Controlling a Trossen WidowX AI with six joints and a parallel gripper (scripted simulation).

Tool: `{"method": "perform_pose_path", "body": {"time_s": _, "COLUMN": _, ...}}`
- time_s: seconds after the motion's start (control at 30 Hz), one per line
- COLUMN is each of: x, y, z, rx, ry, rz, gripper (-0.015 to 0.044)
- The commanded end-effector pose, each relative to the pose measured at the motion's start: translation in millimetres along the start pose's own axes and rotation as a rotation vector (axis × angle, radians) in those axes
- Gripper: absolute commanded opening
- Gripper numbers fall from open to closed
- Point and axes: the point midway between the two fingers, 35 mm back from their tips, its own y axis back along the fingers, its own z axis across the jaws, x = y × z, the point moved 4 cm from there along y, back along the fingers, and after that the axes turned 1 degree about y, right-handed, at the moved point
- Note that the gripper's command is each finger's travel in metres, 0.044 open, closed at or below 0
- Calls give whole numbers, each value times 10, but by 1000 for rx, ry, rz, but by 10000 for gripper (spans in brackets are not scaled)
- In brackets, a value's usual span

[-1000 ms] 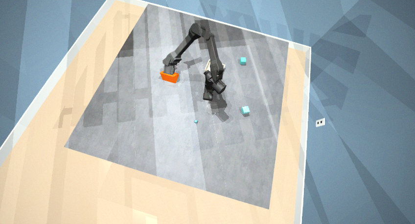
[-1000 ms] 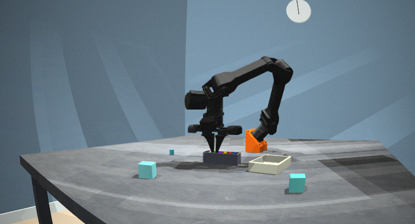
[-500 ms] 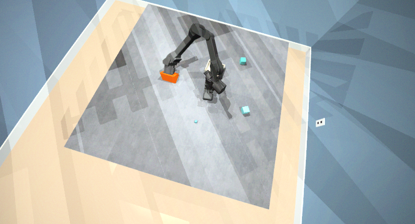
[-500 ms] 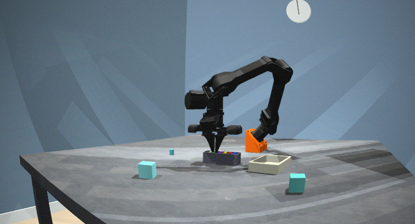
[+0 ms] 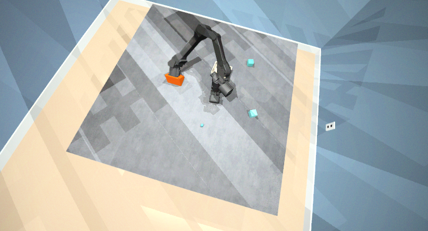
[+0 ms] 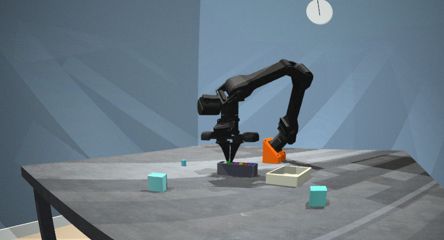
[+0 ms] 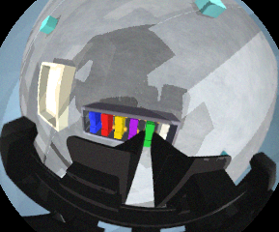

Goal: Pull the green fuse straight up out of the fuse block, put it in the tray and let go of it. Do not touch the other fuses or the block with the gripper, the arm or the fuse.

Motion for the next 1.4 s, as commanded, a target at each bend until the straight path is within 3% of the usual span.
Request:
{"method": "perform_pose_path", "body": {"time_s": 0.0, "x": -2, "y": 28, "z": -2, "rx": 3, "ry": 3, "rz": 1, "gripper": 0}}
{"method": "perform_pose_path", "body": {"time_s": 1.37, "x": -2, "y": 230, "z": -3, "rx": 2, "ry": 1, "rz": -1, "gripper": 0}}
